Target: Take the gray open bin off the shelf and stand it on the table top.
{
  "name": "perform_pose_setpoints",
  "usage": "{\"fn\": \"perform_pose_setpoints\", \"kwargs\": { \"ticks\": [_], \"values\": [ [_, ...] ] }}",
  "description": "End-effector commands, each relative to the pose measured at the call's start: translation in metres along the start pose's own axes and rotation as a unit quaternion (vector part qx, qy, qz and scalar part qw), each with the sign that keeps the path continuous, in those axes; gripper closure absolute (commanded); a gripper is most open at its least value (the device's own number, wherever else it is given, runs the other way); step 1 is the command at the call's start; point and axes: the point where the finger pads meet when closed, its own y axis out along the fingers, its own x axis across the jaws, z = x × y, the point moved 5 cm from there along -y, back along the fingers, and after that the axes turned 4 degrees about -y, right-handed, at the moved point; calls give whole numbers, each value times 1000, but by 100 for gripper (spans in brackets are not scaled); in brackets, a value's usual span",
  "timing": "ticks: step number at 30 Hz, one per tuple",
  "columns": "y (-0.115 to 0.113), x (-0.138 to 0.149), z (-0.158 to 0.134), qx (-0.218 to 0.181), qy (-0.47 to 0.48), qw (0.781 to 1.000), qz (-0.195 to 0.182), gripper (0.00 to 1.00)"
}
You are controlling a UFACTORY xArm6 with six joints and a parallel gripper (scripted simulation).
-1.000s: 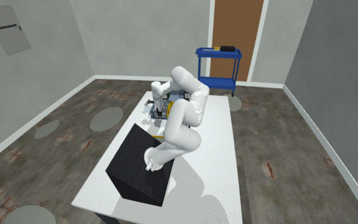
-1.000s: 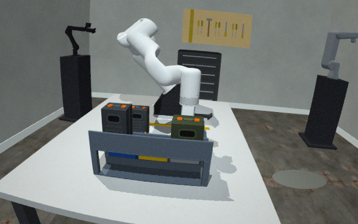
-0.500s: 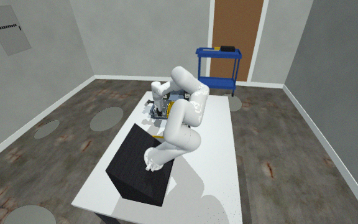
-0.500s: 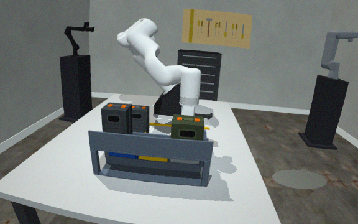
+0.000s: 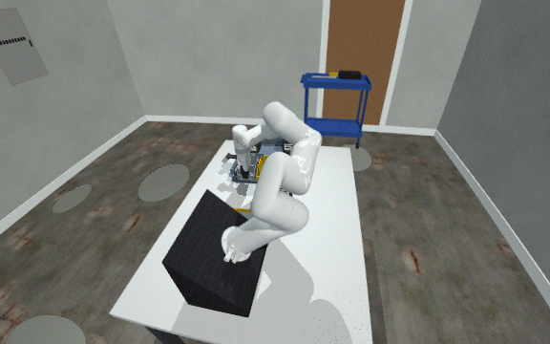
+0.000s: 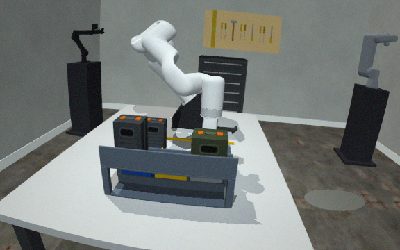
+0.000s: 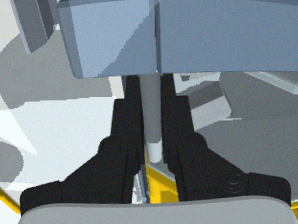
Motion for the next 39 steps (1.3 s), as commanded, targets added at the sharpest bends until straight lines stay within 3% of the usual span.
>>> {"fn": "perform_pose_setpoints", "kwargs": {
  "ticks": [1, 37, 39],
  "values": [
    [-2, 1, 0, 1, 1, 1000, -2, 100],
    [-22, 1, 0, 1, 1, 1000, -2, 100],
    [-21, -11, 1, 1, 1, 1000, -2, 100]
  ]
}}
